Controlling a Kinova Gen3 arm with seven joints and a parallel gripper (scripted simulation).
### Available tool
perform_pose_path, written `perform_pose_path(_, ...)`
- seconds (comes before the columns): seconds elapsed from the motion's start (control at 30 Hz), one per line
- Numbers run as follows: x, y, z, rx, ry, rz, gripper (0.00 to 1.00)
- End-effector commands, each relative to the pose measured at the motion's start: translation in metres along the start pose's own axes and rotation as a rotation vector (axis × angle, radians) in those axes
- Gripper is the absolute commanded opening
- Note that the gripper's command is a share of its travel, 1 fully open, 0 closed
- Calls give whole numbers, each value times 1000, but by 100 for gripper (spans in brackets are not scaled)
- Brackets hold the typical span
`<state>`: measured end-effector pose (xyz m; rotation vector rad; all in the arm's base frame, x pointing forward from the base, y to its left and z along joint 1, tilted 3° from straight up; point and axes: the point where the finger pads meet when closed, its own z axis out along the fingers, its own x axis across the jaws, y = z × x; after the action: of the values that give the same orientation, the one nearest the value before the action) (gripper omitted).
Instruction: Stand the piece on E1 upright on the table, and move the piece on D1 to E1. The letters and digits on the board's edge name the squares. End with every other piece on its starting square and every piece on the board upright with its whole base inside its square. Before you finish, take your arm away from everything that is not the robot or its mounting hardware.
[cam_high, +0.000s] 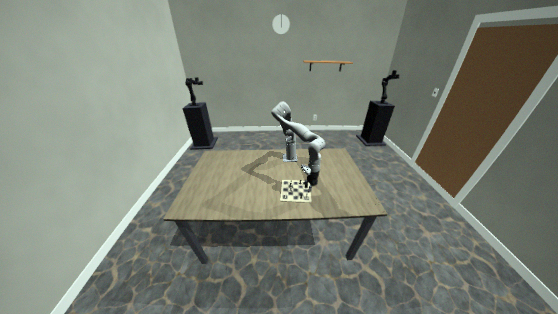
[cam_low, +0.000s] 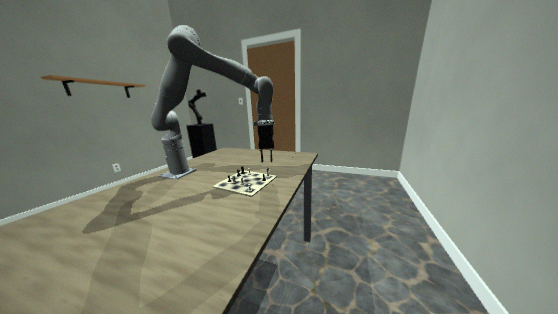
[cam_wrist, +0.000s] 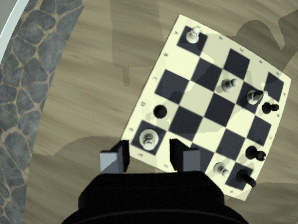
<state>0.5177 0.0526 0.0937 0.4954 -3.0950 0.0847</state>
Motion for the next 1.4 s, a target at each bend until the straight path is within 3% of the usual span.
perform_pose_path(0.0,-1,0,7,0,-3,9,79)
perform_pose_path(0.53,-1,0,19,0,-3,9,79)
perform_pose_path(1.37,-1,0,19,0,-3,9,79)
